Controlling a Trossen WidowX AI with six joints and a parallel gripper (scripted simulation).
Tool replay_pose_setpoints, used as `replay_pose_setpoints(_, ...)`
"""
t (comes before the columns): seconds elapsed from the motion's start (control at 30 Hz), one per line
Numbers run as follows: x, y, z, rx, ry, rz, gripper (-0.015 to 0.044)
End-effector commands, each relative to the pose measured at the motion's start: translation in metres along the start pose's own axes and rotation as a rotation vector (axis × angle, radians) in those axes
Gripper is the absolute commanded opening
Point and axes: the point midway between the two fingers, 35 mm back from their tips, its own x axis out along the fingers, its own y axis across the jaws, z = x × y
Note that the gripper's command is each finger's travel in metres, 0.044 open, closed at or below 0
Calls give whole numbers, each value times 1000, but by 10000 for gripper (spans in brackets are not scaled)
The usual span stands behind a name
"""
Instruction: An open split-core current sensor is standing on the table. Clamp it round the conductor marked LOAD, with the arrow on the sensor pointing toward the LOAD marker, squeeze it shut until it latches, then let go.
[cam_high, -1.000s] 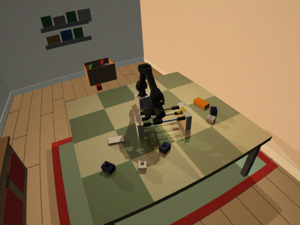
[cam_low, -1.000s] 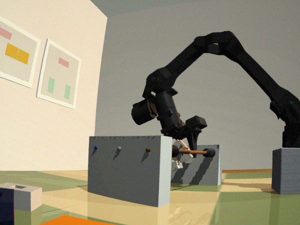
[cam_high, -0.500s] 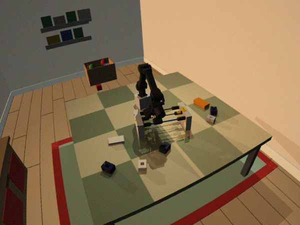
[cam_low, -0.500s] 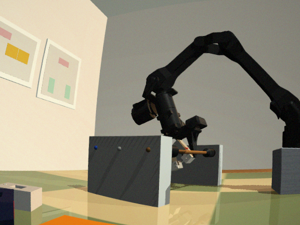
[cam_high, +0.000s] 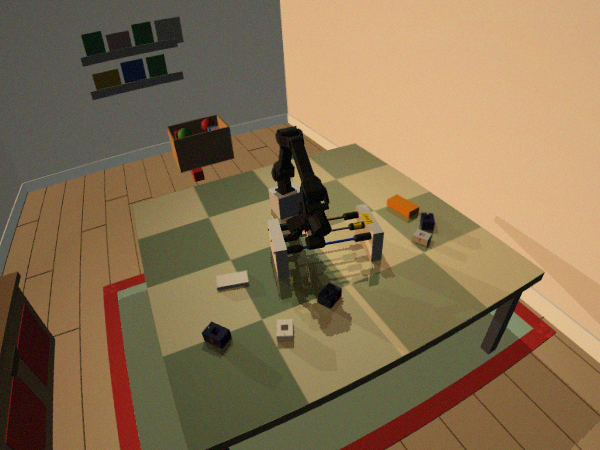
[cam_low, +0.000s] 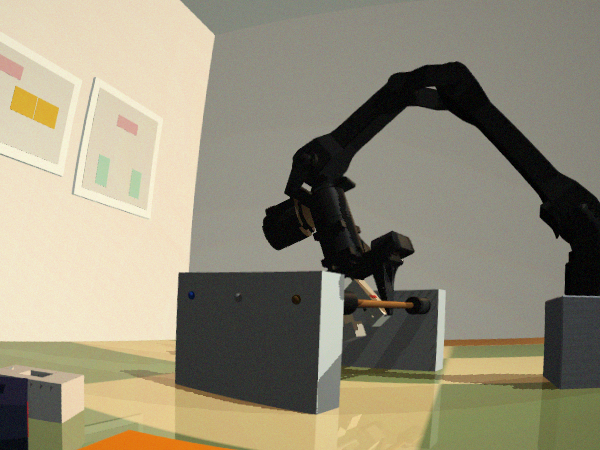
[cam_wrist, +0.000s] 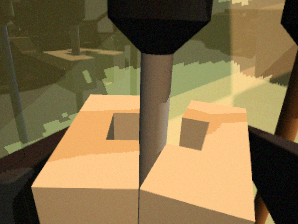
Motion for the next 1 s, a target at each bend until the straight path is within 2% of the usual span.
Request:
replay_pose_setpoints(0.0, 0, 0, 0, 0, 0, 5, 0)
replay_pose_setpoints(0.13, -2, 0, 0, -1, 0, 68, 0)
replay_pose_setpoints(0.47, -13, -5, 0, -3, 4, 355, 0)
replay_pose_setpoints(0.97, -13, -2, -1, -5, 8, 324, 0)
